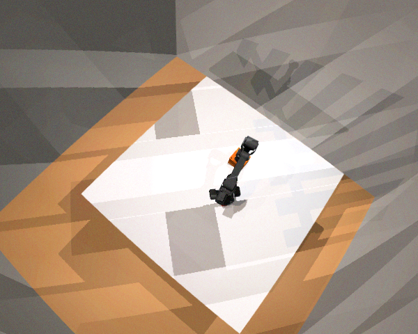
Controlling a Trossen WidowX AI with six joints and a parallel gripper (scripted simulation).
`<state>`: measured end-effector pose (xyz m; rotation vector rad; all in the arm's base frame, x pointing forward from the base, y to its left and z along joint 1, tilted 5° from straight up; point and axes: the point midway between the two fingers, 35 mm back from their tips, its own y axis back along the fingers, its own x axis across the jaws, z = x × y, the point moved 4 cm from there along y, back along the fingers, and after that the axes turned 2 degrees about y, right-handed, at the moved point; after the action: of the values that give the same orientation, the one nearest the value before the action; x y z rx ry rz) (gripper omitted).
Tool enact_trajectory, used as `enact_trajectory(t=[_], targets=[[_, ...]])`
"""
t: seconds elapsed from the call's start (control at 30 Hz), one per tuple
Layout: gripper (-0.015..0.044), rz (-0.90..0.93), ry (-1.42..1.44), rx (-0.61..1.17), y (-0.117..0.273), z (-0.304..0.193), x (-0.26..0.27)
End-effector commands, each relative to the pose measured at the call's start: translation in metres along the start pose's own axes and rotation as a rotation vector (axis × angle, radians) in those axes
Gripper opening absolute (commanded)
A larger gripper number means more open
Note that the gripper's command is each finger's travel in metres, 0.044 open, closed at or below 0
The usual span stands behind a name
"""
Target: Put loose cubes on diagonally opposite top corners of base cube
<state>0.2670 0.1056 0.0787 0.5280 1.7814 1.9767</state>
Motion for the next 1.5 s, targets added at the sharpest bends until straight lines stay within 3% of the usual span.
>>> enact_trajectory(t=[0.0,0.5,0.63,1.47], targets=[[0.0105,-0.002,-0.004,0.003,-0.002,-0.001,0.0],[0.0105,-0.002,-0.004,0.003,-0.002,-0.001,0.0],[0.0205,-0.002,-0.004,0.003,-0.002,-0.001,0.0],[0.0205,0.001,0.0,0.001,0.026,0.0,0.0]])
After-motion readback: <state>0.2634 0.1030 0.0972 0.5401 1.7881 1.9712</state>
